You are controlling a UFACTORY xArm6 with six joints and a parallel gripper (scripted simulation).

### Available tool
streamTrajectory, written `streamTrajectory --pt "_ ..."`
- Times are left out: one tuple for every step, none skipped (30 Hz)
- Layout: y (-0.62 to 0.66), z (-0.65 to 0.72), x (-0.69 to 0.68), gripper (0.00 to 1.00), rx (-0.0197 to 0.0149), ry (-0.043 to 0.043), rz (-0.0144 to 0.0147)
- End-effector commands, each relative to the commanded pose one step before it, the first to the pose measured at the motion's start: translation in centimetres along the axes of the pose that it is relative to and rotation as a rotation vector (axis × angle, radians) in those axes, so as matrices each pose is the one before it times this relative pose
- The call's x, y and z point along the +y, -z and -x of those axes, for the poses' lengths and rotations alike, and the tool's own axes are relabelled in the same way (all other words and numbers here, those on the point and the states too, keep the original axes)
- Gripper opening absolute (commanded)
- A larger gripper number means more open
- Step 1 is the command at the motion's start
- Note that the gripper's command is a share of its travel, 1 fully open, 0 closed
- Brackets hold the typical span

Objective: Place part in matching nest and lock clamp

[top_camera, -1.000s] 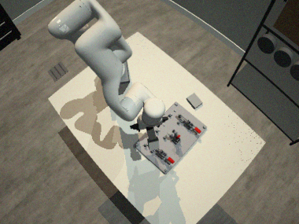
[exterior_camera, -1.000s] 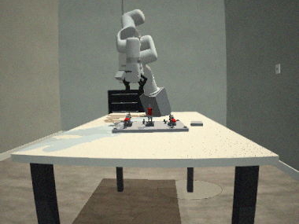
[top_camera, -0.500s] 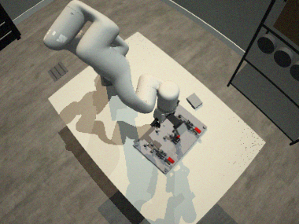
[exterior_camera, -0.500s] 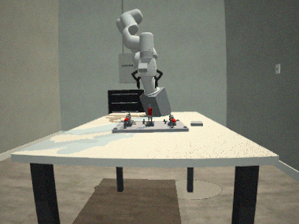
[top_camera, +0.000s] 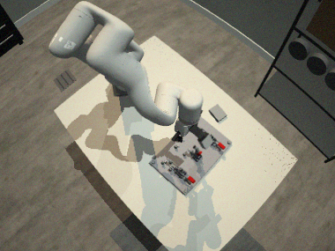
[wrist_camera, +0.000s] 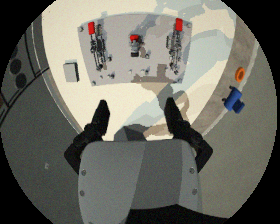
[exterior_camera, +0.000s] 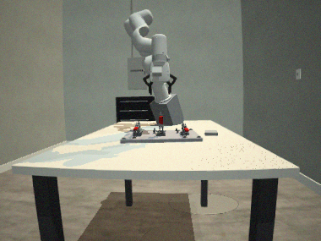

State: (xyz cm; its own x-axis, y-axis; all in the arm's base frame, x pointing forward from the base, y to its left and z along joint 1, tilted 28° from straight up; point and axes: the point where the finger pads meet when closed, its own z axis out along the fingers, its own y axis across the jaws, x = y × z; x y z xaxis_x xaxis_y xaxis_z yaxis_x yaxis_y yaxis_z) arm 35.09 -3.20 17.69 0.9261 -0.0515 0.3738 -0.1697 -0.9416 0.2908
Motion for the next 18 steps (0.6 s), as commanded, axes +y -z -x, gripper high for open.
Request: streamTrajectory --pt "0.092 -0.128 -0.012 1.0 0.0032 -0.00034 -0.00078" --pt "0.0 0.0 0.0 1.0 0.0 0.0 0.0" --pt "0.0 0.0 0.0 0.0 0.0 0.0 0.0" --pt "0.0 0.0 0.0 0.0 0.0 0.0 0.0" --pt "0.0 0.0 0.0 0.0 0.0 0.0 0.0" --pt "0.0 0.0 0.0 0.0 0.0 0.0 0.0" --pt "0.0 0.0 0.0 0.0 0.0 0.0 0.0" --pt "0.0 0.0 0.0 0.0 0.0 0.0 0.0" --pt "0.0 0.0 0.0 0.0 0.0 0.0 0.0" --pt "0.0 0.0 0.0 0.0 0.0 0.0 0.0" --pt "0.0 0.0 0.0 0.0 0.0 0.0 0.0" --pt "0.0 0.0 0.0 0.0 0.0 0.0 0.0" --pt "0.0 0.0 0.0 0.0 0.0 0.0 0.0" --pt "0.0 0.0 0.0 0.0 0.0 0.0 0.0" --pt "0.0 0.0 0.0 0.0 0.0 0.0 0.0" --pt "0.0 0.0 0.0 0.0 0.0 0.0 0.0" --pt "0.0 0.0 0.0 0.0 0.0 0.0 0.0" --pt "0.0 0.0 0.0 0.0 0.0 0.0 0.0"
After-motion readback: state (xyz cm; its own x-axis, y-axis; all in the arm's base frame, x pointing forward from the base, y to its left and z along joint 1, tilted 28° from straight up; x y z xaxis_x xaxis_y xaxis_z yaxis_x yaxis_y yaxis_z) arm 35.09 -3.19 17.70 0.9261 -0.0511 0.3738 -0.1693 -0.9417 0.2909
